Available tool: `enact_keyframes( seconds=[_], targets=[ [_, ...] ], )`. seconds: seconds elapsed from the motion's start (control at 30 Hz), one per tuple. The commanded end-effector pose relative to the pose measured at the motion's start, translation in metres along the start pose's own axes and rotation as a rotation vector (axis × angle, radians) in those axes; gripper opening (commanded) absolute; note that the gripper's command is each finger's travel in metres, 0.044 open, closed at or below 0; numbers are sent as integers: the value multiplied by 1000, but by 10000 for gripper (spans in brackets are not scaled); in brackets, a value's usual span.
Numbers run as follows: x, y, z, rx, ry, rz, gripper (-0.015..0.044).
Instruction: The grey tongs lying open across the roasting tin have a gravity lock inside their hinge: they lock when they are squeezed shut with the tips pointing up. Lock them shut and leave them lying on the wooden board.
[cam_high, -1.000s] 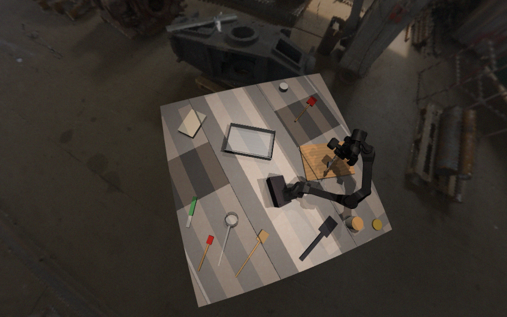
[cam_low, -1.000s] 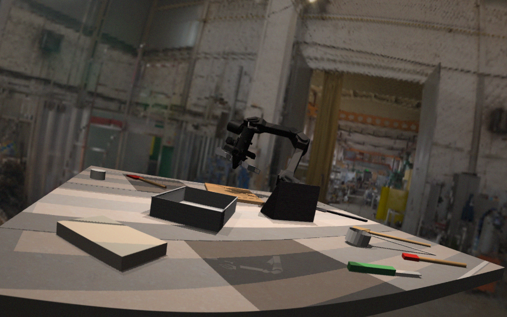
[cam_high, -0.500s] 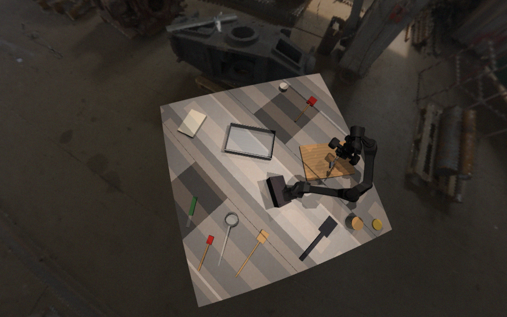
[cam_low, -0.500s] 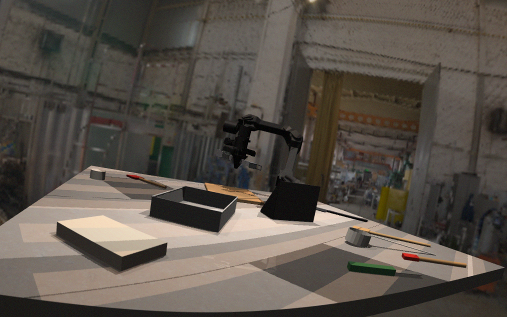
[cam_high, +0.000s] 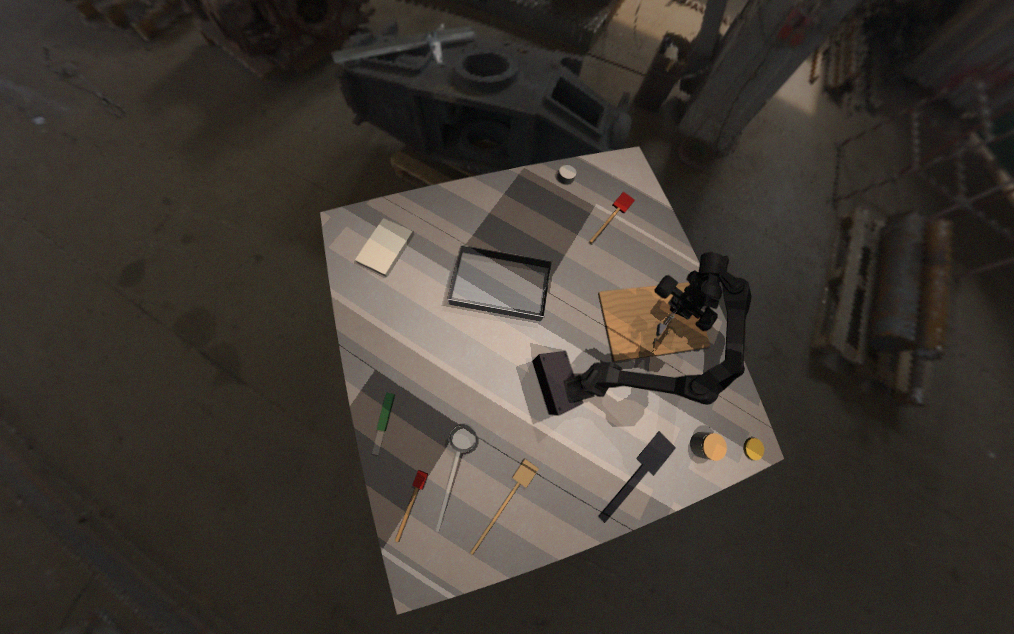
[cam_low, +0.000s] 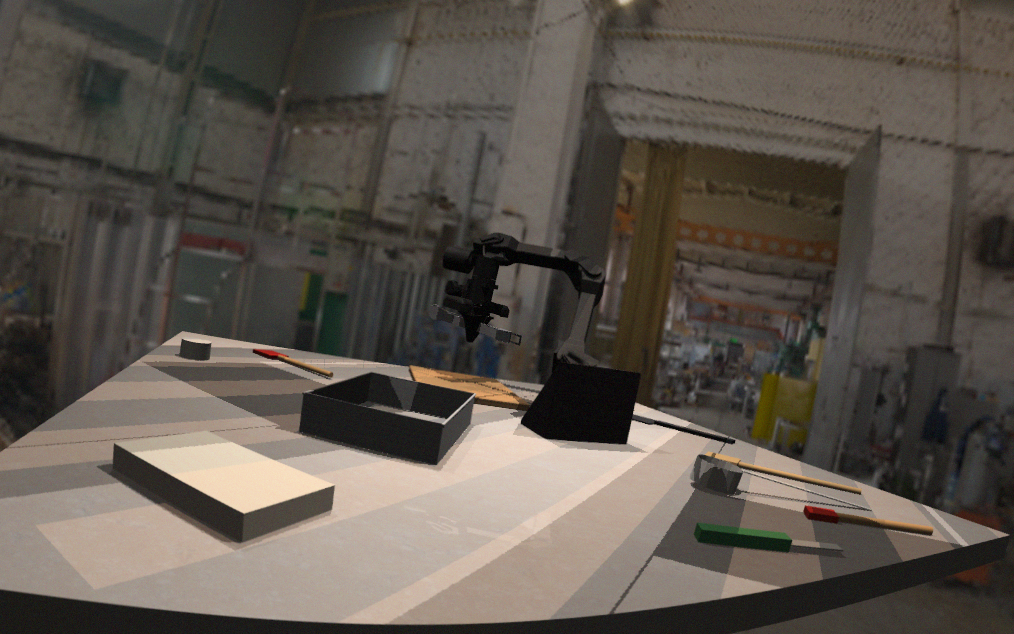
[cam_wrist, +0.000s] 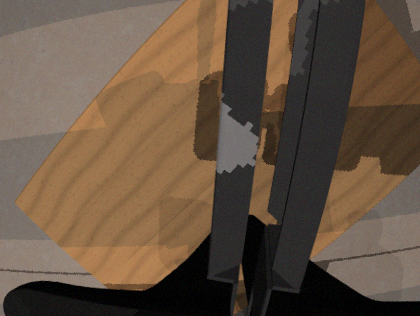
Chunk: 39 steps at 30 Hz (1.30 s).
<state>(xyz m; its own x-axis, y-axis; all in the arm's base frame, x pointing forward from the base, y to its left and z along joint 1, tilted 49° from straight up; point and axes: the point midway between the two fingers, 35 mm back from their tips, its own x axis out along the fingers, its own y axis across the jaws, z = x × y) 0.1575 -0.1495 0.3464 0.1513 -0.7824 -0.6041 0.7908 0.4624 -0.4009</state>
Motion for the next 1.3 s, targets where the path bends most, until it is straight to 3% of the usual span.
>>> enact_keyframes(
  seconds=[0.0,1.27],
  targets=[
    [6,1,-1,-8,11,1,-150],
    [63,-2,-2,-36,60,6,-150]
  ],
)
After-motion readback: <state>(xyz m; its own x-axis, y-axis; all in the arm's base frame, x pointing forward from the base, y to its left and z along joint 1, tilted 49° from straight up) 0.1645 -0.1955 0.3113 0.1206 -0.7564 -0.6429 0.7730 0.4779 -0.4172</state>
